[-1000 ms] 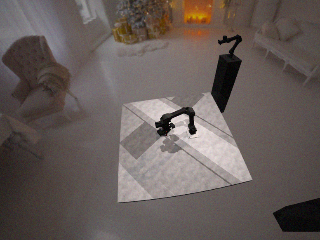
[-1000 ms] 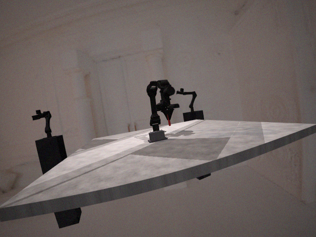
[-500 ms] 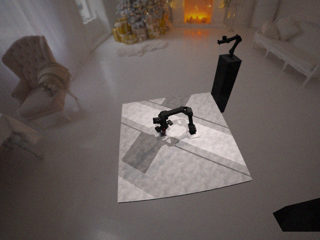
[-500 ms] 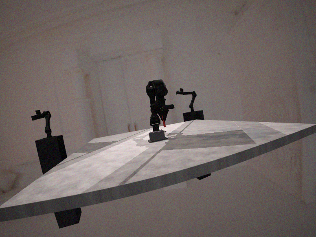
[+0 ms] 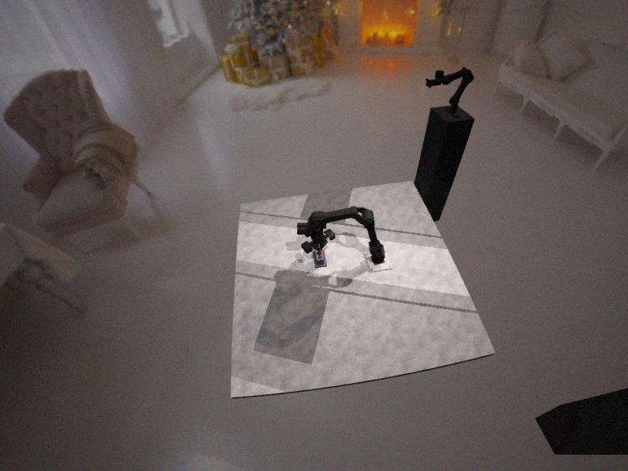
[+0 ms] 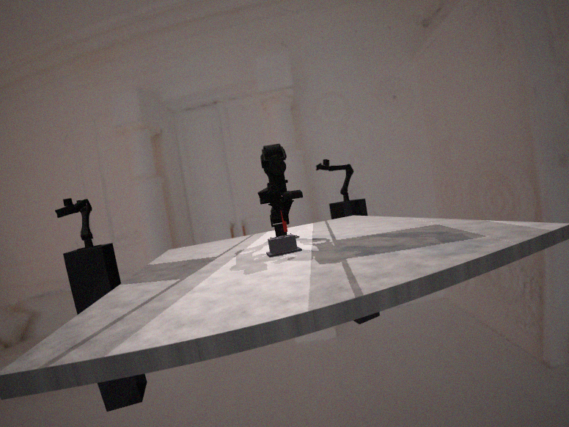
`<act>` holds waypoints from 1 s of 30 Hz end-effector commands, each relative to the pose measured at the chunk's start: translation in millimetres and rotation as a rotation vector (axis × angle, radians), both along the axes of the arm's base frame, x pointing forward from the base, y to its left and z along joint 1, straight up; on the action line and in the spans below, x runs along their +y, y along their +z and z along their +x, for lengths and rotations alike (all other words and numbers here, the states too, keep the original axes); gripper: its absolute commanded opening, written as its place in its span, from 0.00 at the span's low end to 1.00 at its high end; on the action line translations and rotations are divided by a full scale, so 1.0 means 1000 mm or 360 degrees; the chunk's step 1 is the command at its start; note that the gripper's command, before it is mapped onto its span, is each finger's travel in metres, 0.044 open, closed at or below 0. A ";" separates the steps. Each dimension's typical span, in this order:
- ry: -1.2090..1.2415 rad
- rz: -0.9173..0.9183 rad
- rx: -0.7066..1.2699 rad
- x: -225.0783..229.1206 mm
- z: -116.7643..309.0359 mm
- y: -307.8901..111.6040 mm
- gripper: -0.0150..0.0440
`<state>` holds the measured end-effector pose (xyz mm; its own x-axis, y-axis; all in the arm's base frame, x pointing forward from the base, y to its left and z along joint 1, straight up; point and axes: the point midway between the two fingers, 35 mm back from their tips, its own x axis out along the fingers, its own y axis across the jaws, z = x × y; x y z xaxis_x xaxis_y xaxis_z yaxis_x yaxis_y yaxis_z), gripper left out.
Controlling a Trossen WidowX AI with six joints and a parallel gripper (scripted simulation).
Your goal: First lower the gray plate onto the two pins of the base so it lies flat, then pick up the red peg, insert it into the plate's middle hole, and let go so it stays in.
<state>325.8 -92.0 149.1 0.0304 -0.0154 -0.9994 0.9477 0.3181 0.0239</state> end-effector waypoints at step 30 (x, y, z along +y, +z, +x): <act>0.0003 0.0001 0.0003 -0.020 0.000 0.000 0.25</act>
<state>325.6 -111.9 148.8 0.0298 -0.0158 -0.9994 0.9478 0.3179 0.0232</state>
